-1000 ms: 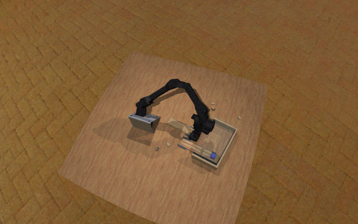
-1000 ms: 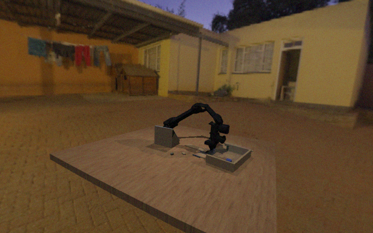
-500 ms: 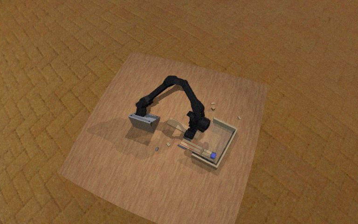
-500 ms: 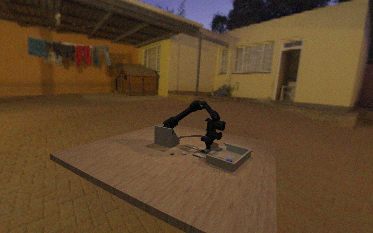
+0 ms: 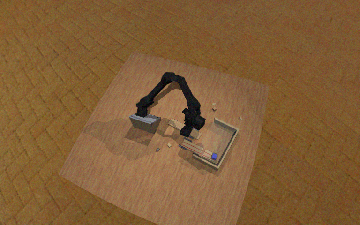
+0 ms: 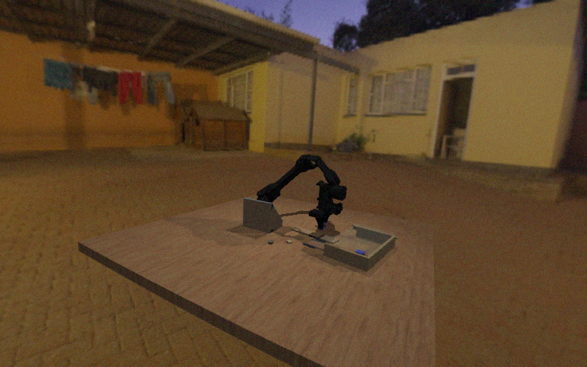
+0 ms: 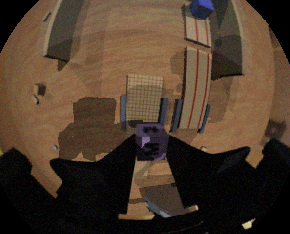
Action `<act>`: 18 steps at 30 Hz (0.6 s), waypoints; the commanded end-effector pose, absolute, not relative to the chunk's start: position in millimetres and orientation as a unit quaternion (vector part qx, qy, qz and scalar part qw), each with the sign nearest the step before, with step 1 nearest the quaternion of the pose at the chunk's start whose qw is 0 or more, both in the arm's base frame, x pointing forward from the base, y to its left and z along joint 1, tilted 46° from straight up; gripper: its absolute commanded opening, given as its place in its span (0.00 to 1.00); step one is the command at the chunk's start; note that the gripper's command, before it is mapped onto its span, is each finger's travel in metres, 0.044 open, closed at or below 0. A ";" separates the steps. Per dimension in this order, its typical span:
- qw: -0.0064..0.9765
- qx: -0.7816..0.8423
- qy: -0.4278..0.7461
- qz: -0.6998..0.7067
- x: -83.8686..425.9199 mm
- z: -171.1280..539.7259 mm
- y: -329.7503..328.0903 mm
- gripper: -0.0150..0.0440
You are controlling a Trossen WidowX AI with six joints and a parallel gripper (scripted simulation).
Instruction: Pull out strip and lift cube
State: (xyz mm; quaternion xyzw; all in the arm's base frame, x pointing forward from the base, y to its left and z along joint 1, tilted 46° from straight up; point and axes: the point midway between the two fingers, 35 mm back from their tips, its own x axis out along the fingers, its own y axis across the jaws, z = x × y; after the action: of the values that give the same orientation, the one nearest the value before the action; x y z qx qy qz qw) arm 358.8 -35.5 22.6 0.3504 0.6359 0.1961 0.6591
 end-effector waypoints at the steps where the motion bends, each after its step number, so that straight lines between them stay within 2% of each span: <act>1: 0.661 0.349 0.635 0.194 345.1 23.0 -36.8 0.25; 13: 0.658 0.351 0.638 0.193 303.0 18.9 -31.8 0.25; 18: 0.658 0.351 0.638 0.193 300.5 21.3 -34.3 0.25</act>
State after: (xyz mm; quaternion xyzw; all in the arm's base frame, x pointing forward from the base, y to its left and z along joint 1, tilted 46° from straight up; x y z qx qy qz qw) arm 304.5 -31.0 18.4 0.3530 0.6396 0.1939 0.6548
